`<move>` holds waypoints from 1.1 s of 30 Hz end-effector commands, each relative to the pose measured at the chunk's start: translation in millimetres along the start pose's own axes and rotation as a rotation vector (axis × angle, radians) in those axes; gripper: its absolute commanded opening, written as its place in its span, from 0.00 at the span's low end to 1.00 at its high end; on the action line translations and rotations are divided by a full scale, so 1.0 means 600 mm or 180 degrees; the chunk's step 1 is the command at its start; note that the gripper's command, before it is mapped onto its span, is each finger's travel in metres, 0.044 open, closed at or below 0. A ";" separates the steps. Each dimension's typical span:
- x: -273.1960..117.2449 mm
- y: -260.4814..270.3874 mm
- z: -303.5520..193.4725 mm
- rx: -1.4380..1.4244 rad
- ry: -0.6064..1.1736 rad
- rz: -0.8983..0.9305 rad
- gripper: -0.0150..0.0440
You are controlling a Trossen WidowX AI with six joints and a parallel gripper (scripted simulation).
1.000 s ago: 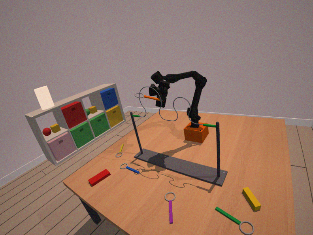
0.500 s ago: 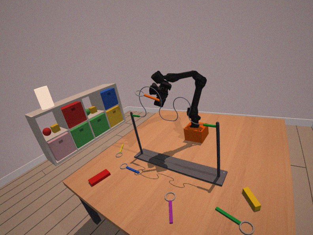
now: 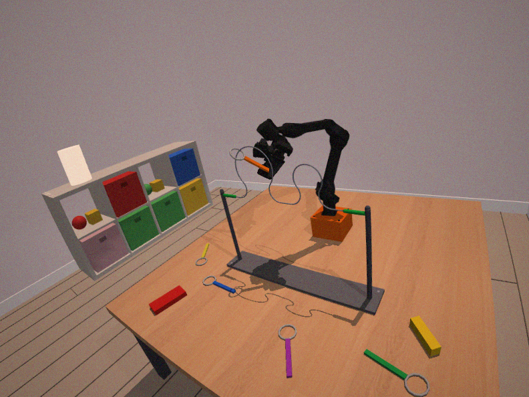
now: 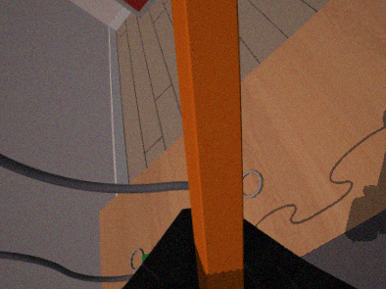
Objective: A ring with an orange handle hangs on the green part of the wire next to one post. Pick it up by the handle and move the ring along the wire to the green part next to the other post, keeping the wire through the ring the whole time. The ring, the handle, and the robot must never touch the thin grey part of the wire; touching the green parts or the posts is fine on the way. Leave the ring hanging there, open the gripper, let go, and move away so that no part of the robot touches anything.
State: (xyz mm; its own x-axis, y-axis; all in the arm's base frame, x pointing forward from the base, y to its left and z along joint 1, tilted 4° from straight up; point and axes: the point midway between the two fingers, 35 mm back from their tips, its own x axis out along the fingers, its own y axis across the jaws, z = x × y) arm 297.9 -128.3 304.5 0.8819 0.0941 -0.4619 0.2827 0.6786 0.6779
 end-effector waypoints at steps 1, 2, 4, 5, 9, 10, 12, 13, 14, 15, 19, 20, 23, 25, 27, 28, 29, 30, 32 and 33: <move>-0.001 -0.002 0.001 -0.0165 -0.0029 -0.0085 0.00; -0.001 -0.003 0.001 -0.0199 -0.0034 -0.0104 0.00; 0.000 -0.004 0.001 -0.0267 -0.0045 -0.0142 0.00; 0.000 -0.005 0.001 -0.0301 -0.0050 -0.0162 0.00; 0.000 -0.009 0.002 -0.0438 -0.0071 -0.0238 0.00; 0.000 -0.009 0.002 -0.0472 -0.0076 -0.0257 0.00; 0.000 -0.011 0.002 -0.0541 -0.0087 -0.0295 0.00; 0.000 -0.012 0.002 -0.0575 -0.0092 -0.0314 0.00; 0.000 -0.013 0.002 -0.0609 -0.0097 -0.0333 0.00; 0.000 -0.013 0.002 -0.0643 -0.0102 -0.0352 0.00; 0.000 -0.017 0.003 -0.0780 -0.0123 -0.0428 0.00; 0.000 -0.018 0.003 -0.0814 -0.0128 -0.0447 0.00; 0.000 -0.020 0.004 -0.0917 -0.0144 -0.0504 0.00; 0.000 -0.022 0.004 -0.0986 -0.0155 -0.0541 0.00; 0.000 -0.023 0.005 -0.1054 -0.0165 -0.0579 0.00; 0.000 -0.024 0.005 -0.1089 -0.0171 -0.0598 0.00; 0.000 -0.025 0.005 -0.1123 -0.0176 -0.0617 0.00; 0.000 -0.025 0.005 -0.1157 -0.0181 -0.0636 0.00; 0.000 -0.027 0.006 -0.1226 -0.0192 -0.0674 0.00; 0.000 -0.028 0.006 -0.1261 -0.0197 -0.0693 0.00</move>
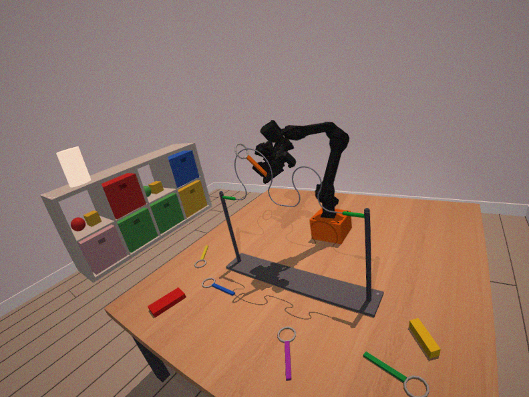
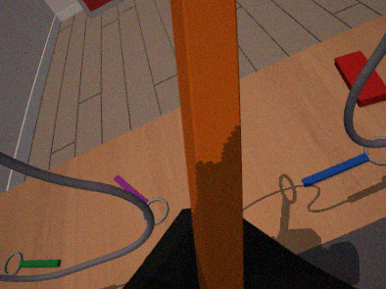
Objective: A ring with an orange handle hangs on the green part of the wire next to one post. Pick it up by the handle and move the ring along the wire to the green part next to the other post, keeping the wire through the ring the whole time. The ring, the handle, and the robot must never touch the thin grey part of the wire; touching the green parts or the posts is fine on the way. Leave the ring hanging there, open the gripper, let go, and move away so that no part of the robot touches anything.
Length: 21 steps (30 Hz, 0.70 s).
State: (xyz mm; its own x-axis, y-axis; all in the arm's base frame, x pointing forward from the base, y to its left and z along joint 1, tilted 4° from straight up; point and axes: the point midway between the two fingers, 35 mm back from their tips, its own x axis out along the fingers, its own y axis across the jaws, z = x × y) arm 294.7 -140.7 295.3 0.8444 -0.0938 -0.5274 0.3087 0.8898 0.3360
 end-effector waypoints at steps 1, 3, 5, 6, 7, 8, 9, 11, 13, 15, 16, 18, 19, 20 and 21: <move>0.000 -0.003 0.001 -0.0165 -0.0037 -0.0087 0.00; 0.000 -0.005 0.001 -0.0234 -0.0048 -0.0125 0.00; 0.001 -0.007 0.001 -0.0303 -0.0058 -0.0162 0.00; 0.001 -0.007 0.002 -0.0337 -0.0063 -0.0181 0.00; 0.001 -0.008 0.002 -0.0372 -0.0069 -0.0200 0.00; 0.001 -0.009 0.002 -0.0406 -0.0074 -0.0219 0.00; 0.001 -0.010 0.002 -0.0440 -0.0079 -0.0238 0.00; 0.001 -0.012 0.002 -0.0509 -0.0090 -0.0276 0.00; 0.001 -0.013 0.002 -0.0578 -0.0100 -0.0314 0.00; 0.001 -0.015 0.002 -0.0647 -0.0111 -0.0351 0.00; 0.001 -0.016 0.003 -0.0681 -0.0116 -0.0370 0.00; 0.001 -0.017 0.003 -0.0750 -0.0127 -0.0408 0.00; 0.001 -0.018 0.003 -0.0785 -0.0132 -0.0427 0.00; 0.001 -0.019 0.003 -0.0819 -0.0137 -0.0445 0.00; 0.001 -0.020 0.004 -0.0854 -0.0143 -0.0464 0.00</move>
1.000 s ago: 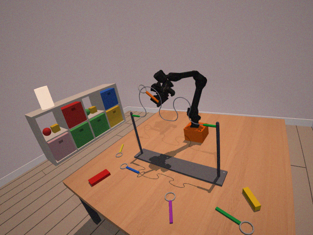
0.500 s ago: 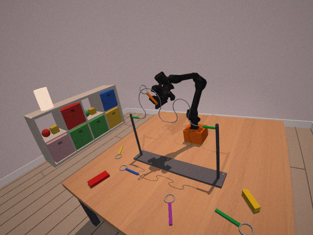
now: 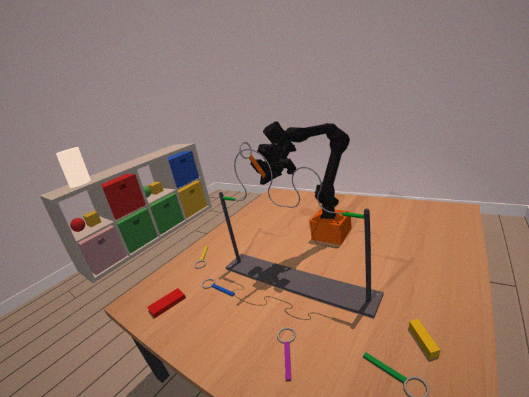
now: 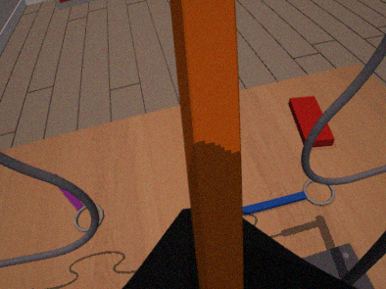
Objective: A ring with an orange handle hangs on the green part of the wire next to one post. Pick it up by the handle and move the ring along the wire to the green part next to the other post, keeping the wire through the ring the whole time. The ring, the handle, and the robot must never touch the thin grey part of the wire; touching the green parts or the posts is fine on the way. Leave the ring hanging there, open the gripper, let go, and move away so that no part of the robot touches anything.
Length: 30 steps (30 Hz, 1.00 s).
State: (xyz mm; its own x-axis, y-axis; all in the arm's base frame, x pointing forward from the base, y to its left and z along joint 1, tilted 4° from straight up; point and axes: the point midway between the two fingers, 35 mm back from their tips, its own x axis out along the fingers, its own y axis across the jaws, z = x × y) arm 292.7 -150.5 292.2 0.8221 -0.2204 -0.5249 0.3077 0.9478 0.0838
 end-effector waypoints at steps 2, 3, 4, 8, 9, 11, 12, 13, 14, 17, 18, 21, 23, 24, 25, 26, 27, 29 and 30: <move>0.000 -0.004 0.001 -0.0197 -0.0042 -0.0108 0.00; 0.000 -0.005 0.001 -0.0231 -0.0047 -0.0127 0.00; 0.000 -0.006 0.001 -0.0266 -0.0052 -0.0145 0.00; 0.001 -0.009 0.002 -0.0404 -0.0073 -0.0220 0.00; 0.001 -0.010 0.002 -0.0438 -0.0079 -0.0239 0.00; 0.001 -0.012 0.002 -0.0507 -0.0089 -0.0277 0.00; 0.001 -0.013 0.002 -0.0542 -0.0094 -0.0295 0.00; 0.001 -0.014 0.002 -0.0577 -0.0100 -0.0314 0.00; 0.001 -0.014 0.002 -0.0611 -0.0105 -0.0333 0.00; 0.001 -0.017 0.003 -0.0715 -0.0121 -0.0389 0.00; 0.001 -0.018 0.003 -0.0749 -0.0126 -0.0407 0.00; 0.001 -0.020 0.003 -0.0853 -0.0141 -0.0463 0.00; 0.001 -0.022 0.004 -0.0923 -0.0152 -0.0501 0.00; 0.001 -0.023 0.004 -0.0957 -0.0157 -0.0519 0.00; 0.001 -0.023 0.004 -0.0992 -0.0162 -0.0538 0.00; 0.001 -0.024 0.005 -0.1026 -0.0167 -0.0556 0.00; 0.001 -0.025 0.005 -0.1061 -0.0173 -0.0575 0.00; 0.001 -0.026 0.005 -0.1130 -0.0183 -0.0612 0.00; 0.001 -0.027 0.006 -0.1165 -0.0188 -0.0631 0.00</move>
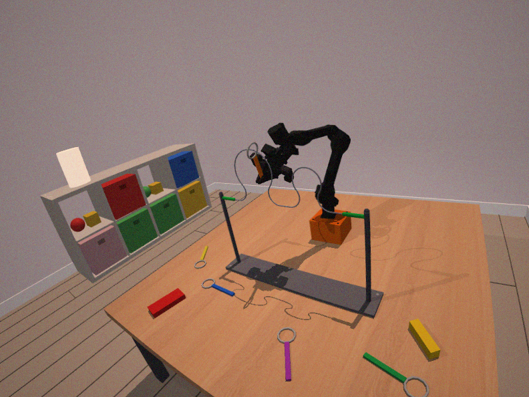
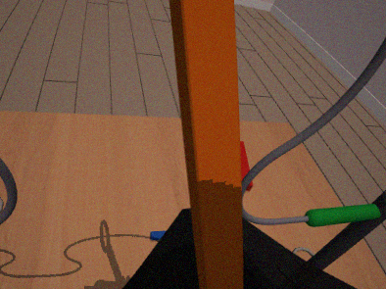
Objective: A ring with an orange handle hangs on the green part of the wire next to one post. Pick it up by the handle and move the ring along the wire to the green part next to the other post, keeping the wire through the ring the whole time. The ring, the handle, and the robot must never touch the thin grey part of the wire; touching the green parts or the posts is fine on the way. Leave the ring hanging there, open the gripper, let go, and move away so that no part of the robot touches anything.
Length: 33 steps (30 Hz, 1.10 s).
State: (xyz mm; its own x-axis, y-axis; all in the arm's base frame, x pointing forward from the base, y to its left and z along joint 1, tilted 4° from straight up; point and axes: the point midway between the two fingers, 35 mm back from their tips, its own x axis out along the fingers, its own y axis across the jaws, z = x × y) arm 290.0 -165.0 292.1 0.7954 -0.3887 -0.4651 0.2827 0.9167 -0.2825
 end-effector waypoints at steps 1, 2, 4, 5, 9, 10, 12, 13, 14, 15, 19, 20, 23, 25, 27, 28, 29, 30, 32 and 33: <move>0.000 -0.004 0.001 -0.0159 -0.0034 -0.0095 0.00; 0.000 -0.005 0.001 -0.0193 -0.0039 -0.0114 0.00; 0.000 -0.007 0.001 -0.0263 -0.0050 -0.0151 0.00; 0.000 -0.008 0.001 -0.0297 -0.0055 -0.0169 0.00; 0.000 -0.011 0.002 -0.0436 -0.0075 -0.0243 0.00; 0.000 -0.012 0.002 -0.0471 -0.0080 -0.0262 0.00; 0.000 -0.014 0.002 -0.0540 -0.0091 -0.0299 0.00; 0.001 -0.014 0.002 -0.0575 -0.0096 -0.0317 0.00; 0.001 -0.015 0.002 -0.0610 -0.0101 -0.0335 0.00; 0.001 -0.016 0.002 -0.0645 -0.0106 -0.0354 0.00; 0.001 -0.019 0.003 -0.0784 -0.0126 -0.0428 0.00; 0.001 -0.020 0.003 -0.0819 -0.0131 -0.0446 0.00; 0.001 -0.023 0.004 -0.0923 -0.0147 -0.0501 0.00; 0.001 -0.024 0.004 -0.0993 -0.0157 -0.0538 0.00; 0.001 -0.026 0.005 -0.1062 -0.0167 -0.0575 0.00; 0.000 -0.027 0.005 -0.1097 -0.0172 -0.0593 0.00; 0.000 -0.027 0.005 -0.1132 -0.0177 -0.0612 0.00; 0.000 -0.028 0.006 -0.1167 -0.0182 -0.0630 0.00; 0.000 -0.030 0.006 -0.1236 -0.0192 -0.0667 0.00; 0.000 -0.031 0.006 -0.1271 -0.0197 -0.0685 0.00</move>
State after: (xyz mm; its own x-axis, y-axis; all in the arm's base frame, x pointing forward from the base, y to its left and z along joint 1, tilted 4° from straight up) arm 287.5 -179.8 298.7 0.7770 -0.5339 -0.3333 0.2287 0.7329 -0.6407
